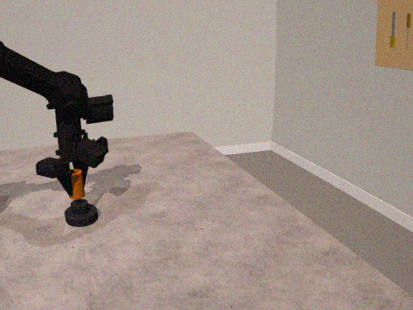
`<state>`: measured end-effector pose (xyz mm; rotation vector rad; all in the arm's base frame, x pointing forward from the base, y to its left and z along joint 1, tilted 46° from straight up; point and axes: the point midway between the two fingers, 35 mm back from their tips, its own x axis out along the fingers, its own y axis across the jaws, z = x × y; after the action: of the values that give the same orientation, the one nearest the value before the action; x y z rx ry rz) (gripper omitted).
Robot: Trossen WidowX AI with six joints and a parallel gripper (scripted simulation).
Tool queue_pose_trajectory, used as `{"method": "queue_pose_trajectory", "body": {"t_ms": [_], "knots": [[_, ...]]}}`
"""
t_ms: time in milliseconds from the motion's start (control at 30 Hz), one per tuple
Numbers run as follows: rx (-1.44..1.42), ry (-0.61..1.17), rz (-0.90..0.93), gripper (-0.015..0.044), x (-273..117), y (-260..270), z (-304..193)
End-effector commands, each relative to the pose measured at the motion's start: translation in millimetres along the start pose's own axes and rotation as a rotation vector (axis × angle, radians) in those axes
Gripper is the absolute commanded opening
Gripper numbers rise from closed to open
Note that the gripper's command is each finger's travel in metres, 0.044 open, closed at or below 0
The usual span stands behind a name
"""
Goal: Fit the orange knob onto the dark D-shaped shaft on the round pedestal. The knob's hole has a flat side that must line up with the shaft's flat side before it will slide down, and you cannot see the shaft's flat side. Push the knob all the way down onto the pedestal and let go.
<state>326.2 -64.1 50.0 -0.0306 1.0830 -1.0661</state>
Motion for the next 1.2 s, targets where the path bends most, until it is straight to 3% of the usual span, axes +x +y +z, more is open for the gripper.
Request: {"method": "queue_pose_trajectory", "body": {"t_ms": [0, 300, 1167], "knots": [[0.003, -0.002, 0.003, 0.0000, -3.4, -0.1, 2.0], [0.213, -0.002, 0.004, 0.0000, -3.3, -0.4, 6.0], [0.213, -0.002, 0.003, 0.0000, 1.7, -0.3, 2.4]]}}
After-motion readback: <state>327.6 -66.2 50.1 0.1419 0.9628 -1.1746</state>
